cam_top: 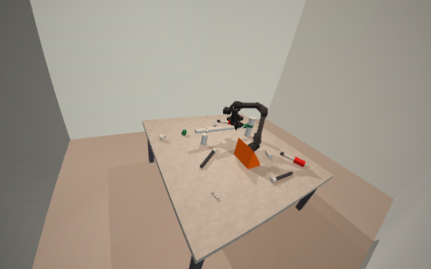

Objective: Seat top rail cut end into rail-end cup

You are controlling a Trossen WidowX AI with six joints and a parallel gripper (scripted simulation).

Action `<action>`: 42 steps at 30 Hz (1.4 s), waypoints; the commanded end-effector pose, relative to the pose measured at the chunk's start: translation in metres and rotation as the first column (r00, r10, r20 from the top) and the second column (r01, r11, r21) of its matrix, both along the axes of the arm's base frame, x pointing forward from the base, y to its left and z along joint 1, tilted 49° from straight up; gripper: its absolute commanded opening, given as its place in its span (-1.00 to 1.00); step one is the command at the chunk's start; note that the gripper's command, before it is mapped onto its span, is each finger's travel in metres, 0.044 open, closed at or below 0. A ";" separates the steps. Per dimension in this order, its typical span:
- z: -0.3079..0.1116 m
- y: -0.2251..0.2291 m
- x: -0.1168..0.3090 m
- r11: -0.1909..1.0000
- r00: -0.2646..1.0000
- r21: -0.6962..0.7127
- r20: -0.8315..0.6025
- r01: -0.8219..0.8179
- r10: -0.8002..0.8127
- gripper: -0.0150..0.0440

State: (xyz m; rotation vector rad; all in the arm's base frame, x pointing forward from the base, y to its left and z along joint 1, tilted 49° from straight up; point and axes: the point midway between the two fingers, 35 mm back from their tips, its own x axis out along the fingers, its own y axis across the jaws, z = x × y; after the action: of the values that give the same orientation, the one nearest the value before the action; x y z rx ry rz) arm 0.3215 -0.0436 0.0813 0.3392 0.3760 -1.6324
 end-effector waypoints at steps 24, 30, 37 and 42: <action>0.002 0.001 0.000 1.000 1.000 0.002 -0.002 -0.004 0.004 0.49; 0.001 0.025 0.001 0.999 0.999 0.017 -0.022 -0.041 0.042 1.00; 0.000 0.055 -0.001 0.996 0.995 0.033 -0.047 -0.084 0.086 1.00; 0.005 0.059 -0.001 0.993 0.994 0.042 -0.033 -0.107 0.108 1.00</action>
State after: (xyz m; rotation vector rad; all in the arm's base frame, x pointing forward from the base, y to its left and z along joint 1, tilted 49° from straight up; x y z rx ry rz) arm 0.3207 0.0095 0.0827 0.3028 0.4416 -1.5456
